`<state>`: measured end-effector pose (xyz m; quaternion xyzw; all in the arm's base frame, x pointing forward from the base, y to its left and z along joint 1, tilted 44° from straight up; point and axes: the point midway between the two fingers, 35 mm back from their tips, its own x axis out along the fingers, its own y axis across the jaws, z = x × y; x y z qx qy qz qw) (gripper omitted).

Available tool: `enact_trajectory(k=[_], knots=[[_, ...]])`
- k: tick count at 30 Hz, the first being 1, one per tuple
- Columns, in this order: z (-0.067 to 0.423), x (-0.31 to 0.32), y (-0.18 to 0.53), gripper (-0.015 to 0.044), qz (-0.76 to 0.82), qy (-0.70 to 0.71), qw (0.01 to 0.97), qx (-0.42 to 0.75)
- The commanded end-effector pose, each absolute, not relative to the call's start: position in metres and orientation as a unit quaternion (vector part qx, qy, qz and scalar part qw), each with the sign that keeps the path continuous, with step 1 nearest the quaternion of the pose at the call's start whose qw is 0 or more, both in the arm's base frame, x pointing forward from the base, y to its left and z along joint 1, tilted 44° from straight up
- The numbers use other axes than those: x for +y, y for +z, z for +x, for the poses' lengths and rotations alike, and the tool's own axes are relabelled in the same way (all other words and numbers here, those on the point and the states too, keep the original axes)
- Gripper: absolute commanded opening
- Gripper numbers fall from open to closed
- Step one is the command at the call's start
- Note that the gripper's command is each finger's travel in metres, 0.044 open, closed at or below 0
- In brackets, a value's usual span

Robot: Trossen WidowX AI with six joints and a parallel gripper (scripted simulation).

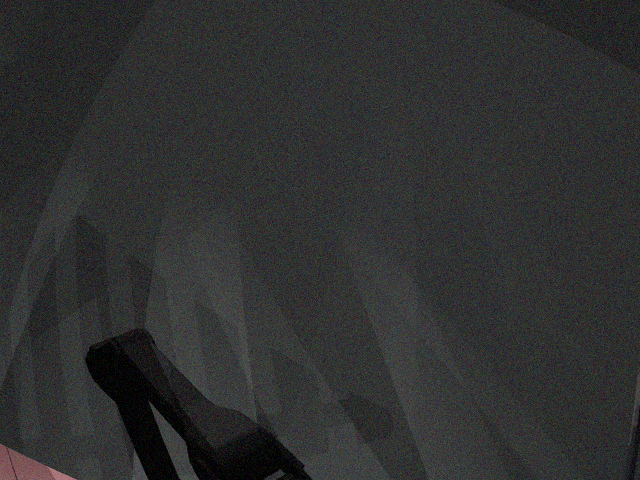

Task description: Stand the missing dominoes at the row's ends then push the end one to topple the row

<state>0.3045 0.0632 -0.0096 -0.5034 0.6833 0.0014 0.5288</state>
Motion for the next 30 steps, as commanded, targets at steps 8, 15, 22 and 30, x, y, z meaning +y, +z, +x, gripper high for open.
enact_trajectory(k=[8, 15, 22, 30], knots=[[0.303, 0.131, 0.056, 0.044, -0.525, 0.024, 0.514, 0.677], [0.295, 0.154, 0.084, 0.044, -0.534, 0.031, 0.508, 0.676], [0.308, 0.11, 0.098, 0.044, -0.363, -0.157, 0.639, 0.66], [0.314, 0.028, 0.12, 0.044, 0.0, -0.466, 0.733, 0.496]])
